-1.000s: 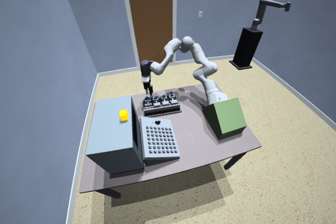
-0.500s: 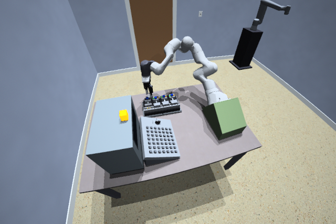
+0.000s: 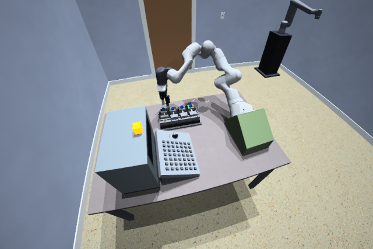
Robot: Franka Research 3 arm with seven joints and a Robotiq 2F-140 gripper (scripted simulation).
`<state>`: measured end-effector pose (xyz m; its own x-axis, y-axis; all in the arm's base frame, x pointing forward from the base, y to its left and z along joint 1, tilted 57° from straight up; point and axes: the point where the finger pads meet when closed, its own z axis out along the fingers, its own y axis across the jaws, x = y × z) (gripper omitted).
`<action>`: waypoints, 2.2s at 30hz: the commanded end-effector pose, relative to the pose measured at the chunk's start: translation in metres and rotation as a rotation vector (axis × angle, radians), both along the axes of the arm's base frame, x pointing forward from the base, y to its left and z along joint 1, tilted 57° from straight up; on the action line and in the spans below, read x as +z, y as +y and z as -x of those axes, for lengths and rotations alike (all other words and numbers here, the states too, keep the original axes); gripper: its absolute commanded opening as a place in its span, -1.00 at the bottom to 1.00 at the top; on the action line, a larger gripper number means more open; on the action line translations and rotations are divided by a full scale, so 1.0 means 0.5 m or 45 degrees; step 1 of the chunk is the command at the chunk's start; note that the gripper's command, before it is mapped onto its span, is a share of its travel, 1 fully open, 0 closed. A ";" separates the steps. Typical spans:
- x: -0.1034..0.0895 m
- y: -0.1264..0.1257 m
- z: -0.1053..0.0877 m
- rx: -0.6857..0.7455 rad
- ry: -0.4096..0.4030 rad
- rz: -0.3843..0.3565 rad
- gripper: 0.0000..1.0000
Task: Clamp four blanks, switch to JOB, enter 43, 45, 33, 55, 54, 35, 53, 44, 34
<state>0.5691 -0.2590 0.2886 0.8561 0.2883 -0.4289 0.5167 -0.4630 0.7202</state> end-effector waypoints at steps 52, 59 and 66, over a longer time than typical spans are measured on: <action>-0.008 -0.014 0.001 -0.003 -0.003 0.003 -0.20; -0.012 -0.020 0.001 -0.003 -0.003 0.002 -0.20; -0.015 -0.025 0.001 -0.003 -0.003 0.002 -0.20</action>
